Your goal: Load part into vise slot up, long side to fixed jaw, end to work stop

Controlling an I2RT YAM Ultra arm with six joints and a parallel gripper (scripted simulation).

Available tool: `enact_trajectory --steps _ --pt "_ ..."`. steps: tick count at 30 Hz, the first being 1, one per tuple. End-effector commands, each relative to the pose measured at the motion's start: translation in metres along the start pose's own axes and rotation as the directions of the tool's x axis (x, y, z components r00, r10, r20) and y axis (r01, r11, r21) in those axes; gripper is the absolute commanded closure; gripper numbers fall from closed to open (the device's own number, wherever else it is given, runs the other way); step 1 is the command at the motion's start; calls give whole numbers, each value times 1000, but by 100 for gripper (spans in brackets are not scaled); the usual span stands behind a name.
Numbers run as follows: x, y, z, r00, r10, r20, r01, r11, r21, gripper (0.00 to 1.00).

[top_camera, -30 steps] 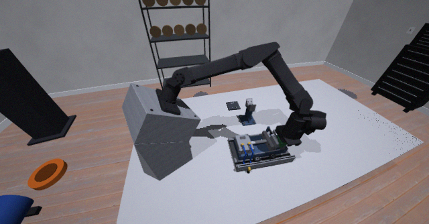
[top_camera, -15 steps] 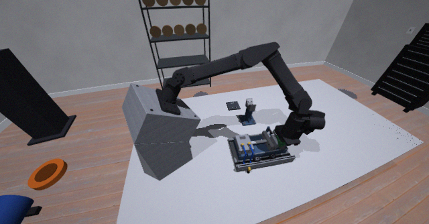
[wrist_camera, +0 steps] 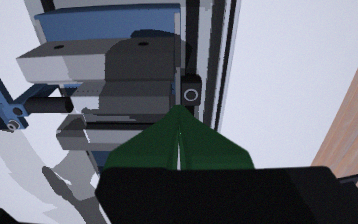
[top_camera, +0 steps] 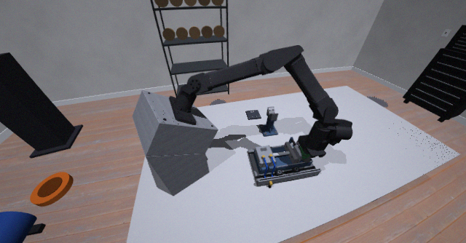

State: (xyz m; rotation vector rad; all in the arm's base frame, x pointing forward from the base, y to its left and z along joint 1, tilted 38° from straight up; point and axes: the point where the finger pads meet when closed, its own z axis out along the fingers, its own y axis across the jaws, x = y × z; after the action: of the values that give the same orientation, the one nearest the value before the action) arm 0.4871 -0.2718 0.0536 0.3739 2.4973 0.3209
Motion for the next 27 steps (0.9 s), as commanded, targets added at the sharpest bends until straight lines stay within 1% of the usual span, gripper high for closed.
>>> enact_trajectory --steps 1,2,5,9,18,19,21,27 --pt "-9 7 -15 1000 -5 29 5 1000 1 100" --pt "-15 2 -20 999 -6 47 6 1000 10 100" --pt "-10 4 -16 999 -4 37 3 1000 8 100" --pt "-10 8 -15 999 -8 35 8 1000 6 100" --pt "-9 9 -16 999 -4 32 4 1000 5 100" --pt "-13 10 -18 999 -9 40 8 1000 7 100" --pt "-9 11 -15 999 -6 32 6 1000 4 100" --pt "-10 12 -16 999 -6 36 5 1000 6 100"
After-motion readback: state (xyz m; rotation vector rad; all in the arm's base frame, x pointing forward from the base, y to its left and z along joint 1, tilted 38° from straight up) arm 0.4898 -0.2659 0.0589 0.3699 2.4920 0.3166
